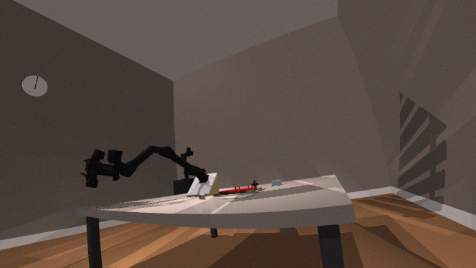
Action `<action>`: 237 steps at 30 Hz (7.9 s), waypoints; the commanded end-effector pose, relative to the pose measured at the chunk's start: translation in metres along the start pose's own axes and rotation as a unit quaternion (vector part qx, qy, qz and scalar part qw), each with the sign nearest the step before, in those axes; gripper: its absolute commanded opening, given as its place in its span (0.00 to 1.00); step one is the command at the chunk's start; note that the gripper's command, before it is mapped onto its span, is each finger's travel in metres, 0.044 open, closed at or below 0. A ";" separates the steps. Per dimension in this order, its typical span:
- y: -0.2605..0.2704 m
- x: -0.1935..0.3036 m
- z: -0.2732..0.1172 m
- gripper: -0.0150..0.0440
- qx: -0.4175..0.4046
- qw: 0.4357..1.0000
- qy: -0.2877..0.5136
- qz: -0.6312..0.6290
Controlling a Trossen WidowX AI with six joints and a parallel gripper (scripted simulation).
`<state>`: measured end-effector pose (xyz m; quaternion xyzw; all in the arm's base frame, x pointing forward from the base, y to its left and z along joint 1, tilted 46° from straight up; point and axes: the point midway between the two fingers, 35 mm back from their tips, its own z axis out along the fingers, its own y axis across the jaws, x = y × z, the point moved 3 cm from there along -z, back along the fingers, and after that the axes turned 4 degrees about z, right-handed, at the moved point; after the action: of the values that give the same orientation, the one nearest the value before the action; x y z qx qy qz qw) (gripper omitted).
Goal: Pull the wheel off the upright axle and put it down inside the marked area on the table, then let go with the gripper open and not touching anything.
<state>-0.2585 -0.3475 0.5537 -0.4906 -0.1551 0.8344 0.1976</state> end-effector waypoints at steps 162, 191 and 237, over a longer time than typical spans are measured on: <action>-0.127 0.322 -0.839 0.76 -0.724 0.511 -0.290 -0.362; -0.134 0.320 -0.839 0.25 -0.726 0.510 -0.287 -0.361; -0.148 0.316 -0.836 0.25 -0.725 0.510 -0.288 -0.362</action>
<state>0.3629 -0.0134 -0.0141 -0.0949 -0.9178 0.3855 0.0043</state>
